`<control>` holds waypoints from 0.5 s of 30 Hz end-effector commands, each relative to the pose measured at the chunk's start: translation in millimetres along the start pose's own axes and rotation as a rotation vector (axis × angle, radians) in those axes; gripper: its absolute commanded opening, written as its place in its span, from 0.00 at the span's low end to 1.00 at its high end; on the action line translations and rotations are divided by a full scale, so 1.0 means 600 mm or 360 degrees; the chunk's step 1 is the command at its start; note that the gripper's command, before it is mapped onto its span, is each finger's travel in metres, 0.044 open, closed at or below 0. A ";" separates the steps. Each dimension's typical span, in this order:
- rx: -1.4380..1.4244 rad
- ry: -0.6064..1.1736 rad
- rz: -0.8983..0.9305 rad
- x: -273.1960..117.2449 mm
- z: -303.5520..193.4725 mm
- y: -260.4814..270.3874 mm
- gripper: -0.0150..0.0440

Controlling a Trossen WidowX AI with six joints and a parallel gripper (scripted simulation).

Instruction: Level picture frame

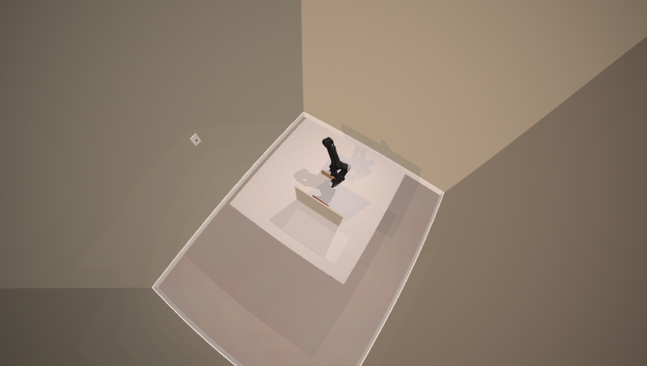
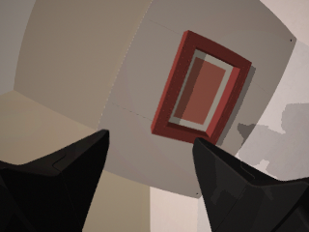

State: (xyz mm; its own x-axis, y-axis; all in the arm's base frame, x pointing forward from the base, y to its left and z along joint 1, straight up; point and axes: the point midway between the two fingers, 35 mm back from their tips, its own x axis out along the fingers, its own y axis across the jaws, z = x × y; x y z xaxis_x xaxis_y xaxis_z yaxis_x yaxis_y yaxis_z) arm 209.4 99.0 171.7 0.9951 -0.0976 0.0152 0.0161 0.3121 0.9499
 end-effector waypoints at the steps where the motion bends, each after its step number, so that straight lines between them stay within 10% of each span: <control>1: 0.0108 -0.0009 -0.0014 0.032 0.000 -0.023 0.69; 15: 0.0343 -0.0022 -0.0023 0.085 0.017 -0.061 0.69</control>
State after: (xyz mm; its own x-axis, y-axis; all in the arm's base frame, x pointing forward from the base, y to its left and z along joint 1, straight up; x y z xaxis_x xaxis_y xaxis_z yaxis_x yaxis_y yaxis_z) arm 258.4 73.2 143.2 0.9931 -0.1170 0.0084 0.0040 0.1053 0.9944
